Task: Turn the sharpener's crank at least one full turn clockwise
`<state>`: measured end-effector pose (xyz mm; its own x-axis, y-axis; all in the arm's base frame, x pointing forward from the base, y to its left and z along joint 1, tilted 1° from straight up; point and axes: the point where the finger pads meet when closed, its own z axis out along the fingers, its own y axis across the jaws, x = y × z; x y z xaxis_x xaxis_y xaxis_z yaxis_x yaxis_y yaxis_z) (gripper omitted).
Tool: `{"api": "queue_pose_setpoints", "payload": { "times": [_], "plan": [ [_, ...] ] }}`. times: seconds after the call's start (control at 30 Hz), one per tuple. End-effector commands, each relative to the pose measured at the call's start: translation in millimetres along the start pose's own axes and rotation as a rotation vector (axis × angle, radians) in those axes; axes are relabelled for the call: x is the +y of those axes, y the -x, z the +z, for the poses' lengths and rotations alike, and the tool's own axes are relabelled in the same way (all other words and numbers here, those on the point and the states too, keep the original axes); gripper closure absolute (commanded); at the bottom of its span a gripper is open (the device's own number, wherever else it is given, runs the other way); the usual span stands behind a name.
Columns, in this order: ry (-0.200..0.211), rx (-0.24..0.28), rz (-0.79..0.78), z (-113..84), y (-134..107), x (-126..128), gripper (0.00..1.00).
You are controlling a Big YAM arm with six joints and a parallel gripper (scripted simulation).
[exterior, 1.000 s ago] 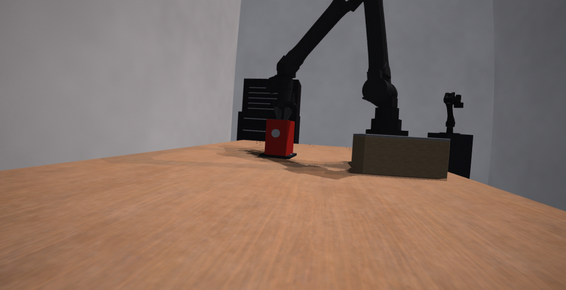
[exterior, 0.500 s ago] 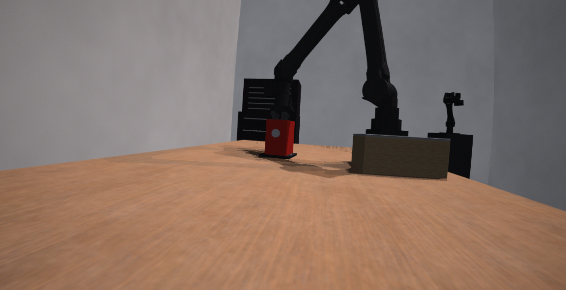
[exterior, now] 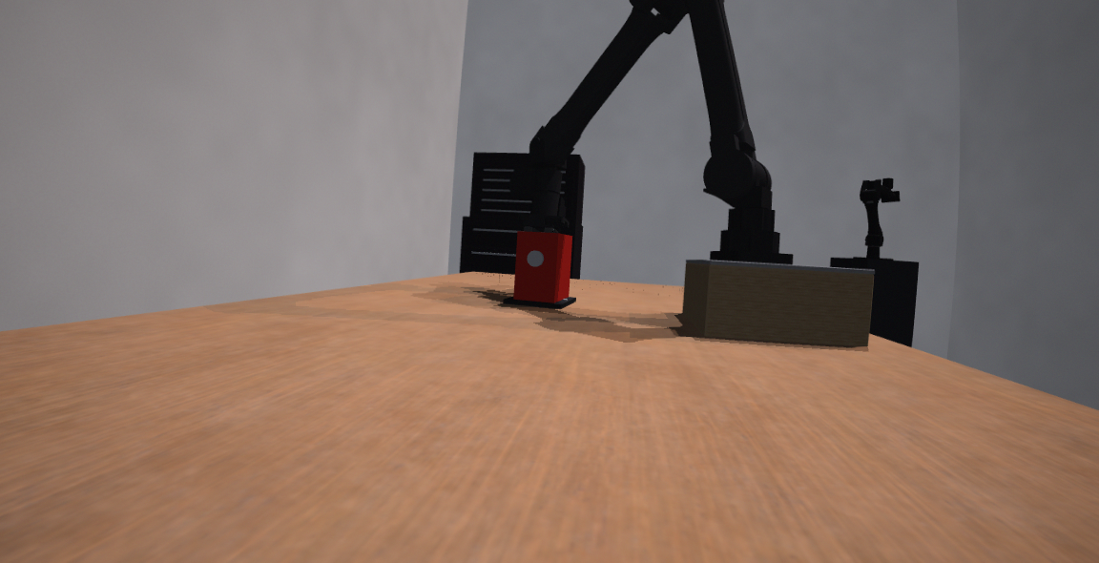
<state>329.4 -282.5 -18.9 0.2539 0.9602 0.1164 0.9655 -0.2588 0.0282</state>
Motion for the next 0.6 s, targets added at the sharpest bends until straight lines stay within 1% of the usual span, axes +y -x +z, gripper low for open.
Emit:
{"api": "queue_pose_setpoints", "payload": {
  "times": [0.0, 0.5, 0.57],
  "plan": [
    [-0.027, 0.009, 0.012, 16.5, 1.4, -9.6, 0.85],
    [-0.026, 0.009, 0.006, 36.0, 5.8, -21.0, 0.85],
    [-0.026, 0.009, 0.006, 36.0, 5.8, -21.0, 0.85]
  ]
}}
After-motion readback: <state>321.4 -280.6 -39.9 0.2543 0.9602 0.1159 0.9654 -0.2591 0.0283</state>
